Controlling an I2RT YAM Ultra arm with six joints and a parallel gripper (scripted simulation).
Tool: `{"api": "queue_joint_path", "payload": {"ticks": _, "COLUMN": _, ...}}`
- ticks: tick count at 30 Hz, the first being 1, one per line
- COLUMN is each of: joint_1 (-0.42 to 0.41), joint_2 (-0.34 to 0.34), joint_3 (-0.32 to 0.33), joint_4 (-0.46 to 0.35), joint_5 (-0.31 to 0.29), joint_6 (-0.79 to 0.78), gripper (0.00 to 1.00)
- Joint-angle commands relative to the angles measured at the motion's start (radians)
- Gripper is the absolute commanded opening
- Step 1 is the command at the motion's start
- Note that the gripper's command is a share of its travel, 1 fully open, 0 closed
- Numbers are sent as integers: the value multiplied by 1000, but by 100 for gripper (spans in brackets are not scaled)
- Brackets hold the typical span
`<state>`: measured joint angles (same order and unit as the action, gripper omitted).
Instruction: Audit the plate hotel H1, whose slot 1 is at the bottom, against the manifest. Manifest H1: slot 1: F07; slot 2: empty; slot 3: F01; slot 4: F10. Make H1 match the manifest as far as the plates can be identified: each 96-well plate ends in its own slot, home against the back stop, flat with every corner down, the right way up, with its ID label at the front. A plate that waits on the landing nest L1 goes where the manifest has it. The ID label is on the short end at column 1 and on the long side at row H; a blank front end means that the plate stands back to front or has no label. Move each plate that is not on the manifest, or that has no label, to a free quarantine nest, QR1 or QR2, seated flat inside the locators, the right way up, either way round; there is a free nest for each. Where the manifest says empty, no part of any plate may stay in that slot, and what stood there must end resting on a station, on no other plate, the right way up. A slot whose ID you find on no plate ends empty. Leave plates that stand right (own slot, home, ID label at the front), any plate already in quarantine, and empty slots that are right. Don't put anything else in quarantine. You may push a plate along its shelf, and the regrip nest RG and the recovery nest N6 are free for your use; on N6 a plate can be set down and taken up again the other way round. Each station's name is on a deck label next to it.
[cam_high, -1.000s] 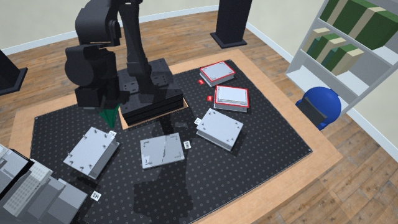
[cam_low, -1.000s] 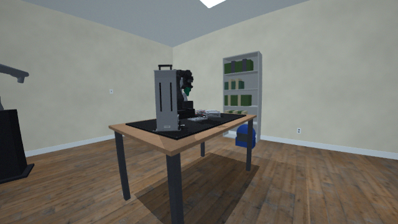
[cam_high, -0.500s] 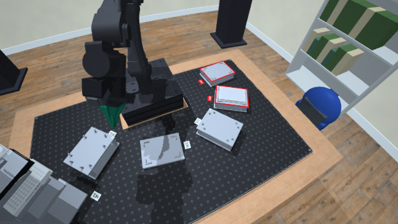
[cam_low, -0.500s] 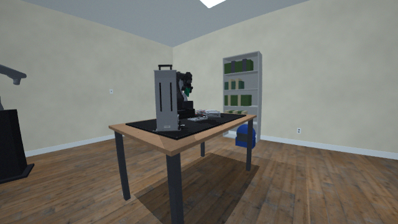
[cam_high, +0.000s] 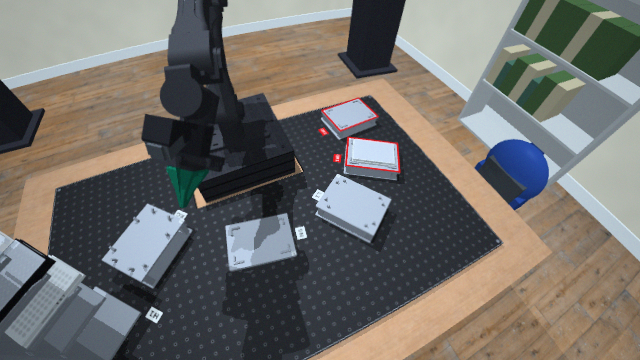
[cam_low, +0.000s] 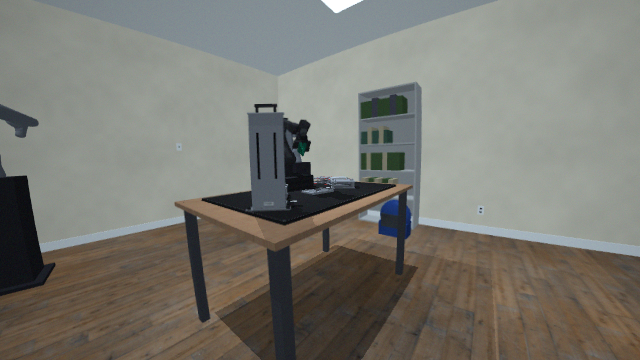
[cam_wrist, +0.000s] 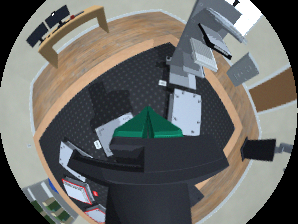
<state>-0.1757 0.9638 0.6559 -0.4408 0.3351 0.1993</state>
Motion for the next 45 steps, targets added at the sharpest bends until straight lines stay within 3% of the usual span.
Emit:
{"api": "queue_joint_path", "payload": {"ticks": 1, "joint_1": 11, "joint_2": -19, "joint_3": -5, "joint_4": 79, "joint_5": 61, "joint_6": 46, "gripper": 0}}
{"api": "queue_joint_path", "payload": {"ticks": 12, "joint_1": 93, "joint_2": -51, "joint_3": -115, "joint_4": 250, "joint_5": 215, "joint_6": 138, "gripper": 0}}
{"api": "queue_joint_path", "payload": {"ticks": 19, "joint_1": 74, "joint_2": -57, "joint_3": -118, "joint_4": 253, "joint_5": 199, "joint_6": 126, "gripper": 0}}
{"api": "queue_joint_path", "payload": {"ticks": 34, "joint_1": -231, "joint_2": -109, "joint_3": -151, "joint_4": 301, "joint_5": -64, "joint_6": -42, "gripper": 0}}
{"api": "queue_joint_path", "payload": {"ticks": 36, "joint_1": -231, "joint_2": -109, "joint_3": -151, "joint_4": 301, "joint_5": -64, "joint_6": -42, "gripper": 0}}
{"api": "queue_joint_path", "payload": {"ticks": 45, "joint_1": -420, "joint_2": -126, "joint_3": -161, "joint_4": 311, "joint_5": -231, "joint_6": -133, "gripper": 0}}
